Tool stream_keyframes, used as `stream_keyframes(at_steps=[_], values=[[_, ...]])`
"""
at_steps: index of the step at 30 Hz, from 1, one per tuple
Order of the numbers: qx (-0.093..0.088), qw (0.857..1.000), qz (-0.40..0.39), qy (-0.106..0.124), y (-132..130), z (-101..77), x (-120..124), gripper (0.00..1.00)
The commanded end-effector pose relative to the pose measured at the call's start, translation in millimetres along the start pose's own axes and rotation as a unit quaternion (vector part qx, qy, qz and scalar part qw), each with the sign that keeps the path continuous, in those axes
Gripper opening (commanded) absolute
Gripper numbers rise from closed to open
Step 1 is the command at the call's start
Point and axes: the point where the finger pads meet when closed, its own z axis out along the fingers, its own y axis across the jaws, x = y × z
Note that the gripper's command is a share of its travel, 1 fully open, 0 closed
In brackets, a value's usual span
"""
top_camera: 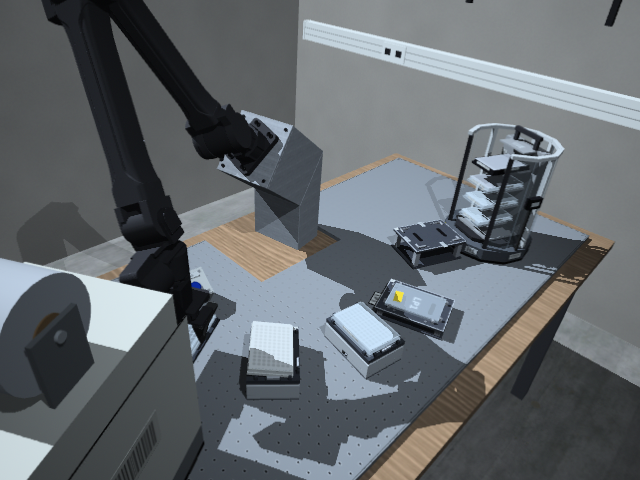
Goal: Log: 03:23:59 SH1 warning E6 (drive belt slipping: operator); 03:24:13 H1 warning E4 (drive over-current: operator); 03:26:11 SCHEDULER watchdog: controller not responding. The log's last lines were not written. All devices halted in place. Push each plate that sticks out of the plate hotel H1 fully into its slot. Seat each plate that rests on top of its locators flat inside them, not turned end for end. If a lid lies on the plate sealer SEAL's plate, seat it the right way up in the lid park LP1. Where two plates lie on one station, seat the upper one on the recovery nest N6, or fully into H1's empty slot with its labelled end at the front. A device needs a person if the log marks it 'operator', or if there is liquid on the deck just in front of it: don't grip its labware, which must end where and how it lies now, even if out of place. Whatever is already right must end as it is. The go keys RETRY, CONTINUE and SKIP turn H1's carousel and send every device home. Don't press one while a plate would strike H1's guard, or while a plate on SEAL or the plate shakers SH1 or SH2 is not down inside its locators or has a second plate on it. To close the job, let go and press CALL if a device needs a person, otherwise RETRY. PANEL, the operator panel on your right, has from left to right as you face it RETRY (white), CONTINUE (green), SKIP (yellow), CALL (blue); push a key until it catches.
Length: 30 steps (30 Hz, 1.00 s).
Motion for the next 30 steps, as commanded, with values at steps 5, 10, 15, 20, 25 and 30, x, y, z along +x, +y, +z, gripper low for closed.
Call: stream_keyframes(at_steps=[5,10,15,20,25,30], values=[[-0.001,1.000,0.002,-0.010,0,-2.1,-8,0.84],[-0.002,1.000,-0.003,-0.010,2,0.1,-7,0.84],[-0.005,1.000,0.001,-0.017,3,-8.1,-10,0.84],[-0.005,1.000,0.001,-0.015,3,-10.5,-9,0.84],[-0.005,1.000,0.002,-0.010,4,-11.6,-6,0.84],[-0.005,1.000,0.002,-0.010,4,-12.7,-5,0.84]])
